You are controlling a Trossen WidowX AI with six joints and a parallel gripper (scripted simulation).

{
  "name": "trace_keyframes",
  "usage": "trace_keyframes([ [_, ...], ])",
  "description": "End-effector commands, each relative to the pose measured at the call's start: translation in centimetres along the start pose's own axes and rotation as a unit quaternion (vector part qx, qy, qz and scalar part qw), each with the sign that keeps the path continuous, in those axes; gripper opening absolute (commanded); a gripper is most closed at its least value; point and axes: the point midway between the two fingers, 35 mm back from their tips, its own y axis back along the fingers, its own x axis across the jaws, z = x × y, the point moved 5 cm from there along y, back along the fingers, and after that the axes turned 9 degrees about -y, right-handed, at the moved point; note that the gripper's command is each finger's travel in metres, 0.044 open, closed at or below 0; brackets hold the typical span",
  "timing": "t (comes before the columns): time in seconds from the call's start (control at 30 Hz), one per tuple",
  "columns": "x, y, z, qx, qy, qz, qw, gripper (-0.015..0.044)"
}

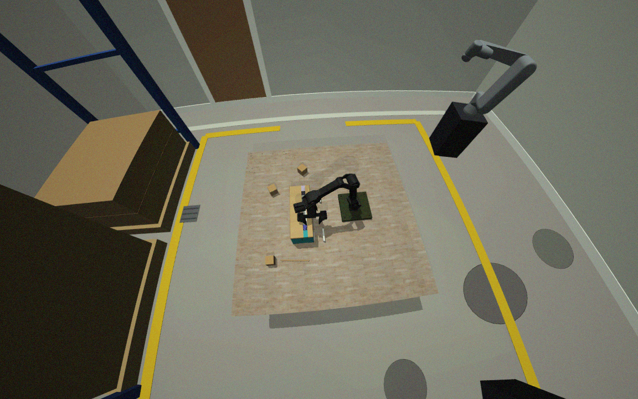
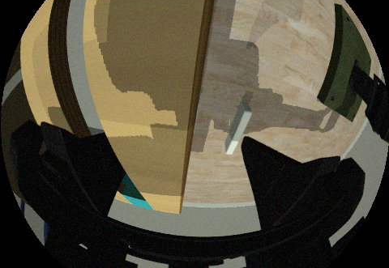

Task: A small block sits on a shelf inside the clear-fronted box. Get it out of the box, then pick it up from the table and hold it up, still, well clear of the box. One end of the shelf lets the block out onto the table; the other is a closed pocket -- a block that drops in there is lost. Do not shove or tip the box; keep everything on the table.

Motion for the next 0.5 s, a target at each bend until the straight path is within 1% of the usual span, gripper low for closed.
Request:
trace_keyframes([
  [0.0,0.0,-0.2,-0.4,0.0,0.0,0.0,1.0,0.04],
  [0.47,-0.2,-0.6,-1.7,0.001,0.0,0.0,1.0,0.04],
])
